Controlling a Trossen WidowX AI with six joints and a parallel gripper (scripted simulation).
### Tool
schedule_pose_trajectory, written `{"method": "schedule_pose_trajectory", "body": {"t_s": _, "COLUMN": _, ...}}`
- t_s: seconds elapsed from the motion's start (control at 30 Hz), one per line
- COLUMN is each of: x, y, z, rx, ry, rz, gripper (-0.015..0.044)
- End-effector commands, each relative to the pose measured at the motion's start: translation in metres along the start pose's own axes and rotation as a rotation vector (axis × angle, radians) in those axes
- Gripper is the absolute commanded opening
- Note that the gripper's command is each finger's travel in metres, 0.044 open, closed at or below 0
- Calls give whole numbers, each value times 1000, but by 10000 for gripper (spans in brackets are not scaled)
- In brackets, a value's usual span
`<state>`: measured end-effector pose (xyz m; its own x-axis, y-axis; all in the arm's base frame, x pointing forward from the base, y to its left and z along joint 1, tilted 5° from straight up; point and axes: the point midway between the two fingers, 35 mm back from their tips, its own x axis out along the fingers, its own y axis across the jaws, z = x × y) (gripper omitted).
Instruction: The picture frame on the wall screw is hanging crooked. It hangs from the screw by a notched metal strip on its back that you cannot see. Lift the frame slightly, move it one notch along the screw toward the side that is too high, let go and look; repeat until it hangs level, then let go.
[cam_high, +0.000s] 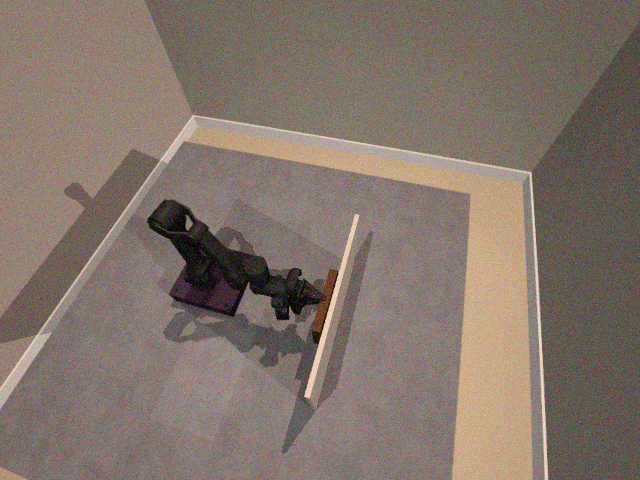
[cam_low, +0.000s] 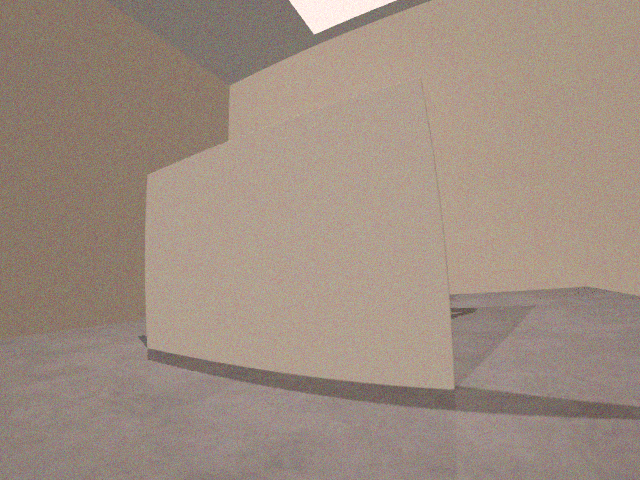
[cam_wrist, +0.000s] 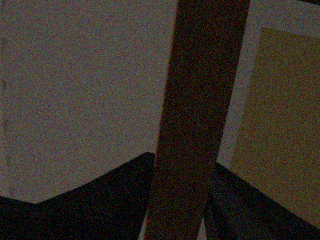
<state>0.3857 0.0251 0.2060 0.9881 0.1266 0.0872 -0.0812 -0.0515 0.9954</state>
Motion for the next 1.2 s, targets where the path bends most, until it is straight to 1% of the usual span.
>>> {"method": "schedule_pose_trajectory", "body": {"t_s": 0.0, "x": 0, "y": 0, "z": 0, "rx": 19, "ry": 1, "rz": -2, "gripper": 0}}
{"method": "schedule_pose_trajectory", "body": {"t_s": 0.33, "x": 0, "y": 0, "z": 0, "rx": 5, "ry": 0, "rz": 0, "gripper": 260}}
{"method": "schedule_pose_trajectory", "body": {"t_s": 0.5, "x": -6, "y": 1, "z": 0, "rx": -15, "ry": 0, "rz": 0, "gripper": 260}}
{"method": "schedule_pose_trajectory", "body": {"t_s": 0.67, "x": -51, "y": 4, "z": 2, "rx": -158, "ry": 3, "rz": -3, "gripper": 260}}
{"method": "schedule_pose_trajectory", "body": {"t_s": 0.83, "x": -94, "y": -5, "z": 1, "rx": -302, "ry": 5, "rz": -4, "gripper": 260}}
{"method": "schedule_pose_trajectory", "body": {"t_s": 0.93, "x": -99, "y": -7, "z": 1, "rx": -321, "ry": 6, "rz": -5, "gripper": 260}}
{"method": "schedule_pose_trajectory", "body": {"t_s": 0.97, "x": -92, "y": -3, "z": 2, "rx": -290, "ry": 1, "rz": -1, "gripper": 260}}
{"method": "schedule_pose_trajectory", "body": {"t_s": 1.0, "x": -94, "y": -1, "z": 2, "rx": -293, "ry": 2, "rz": -3, "gripper": 260}}
{"method": "schedule_pose_trajectory", "body": {"t_s": 1.17, "x": -109, "y": 15, "z": -1, "rx": -327, "ry": 16, "rz": -21, "gripper": 260}}
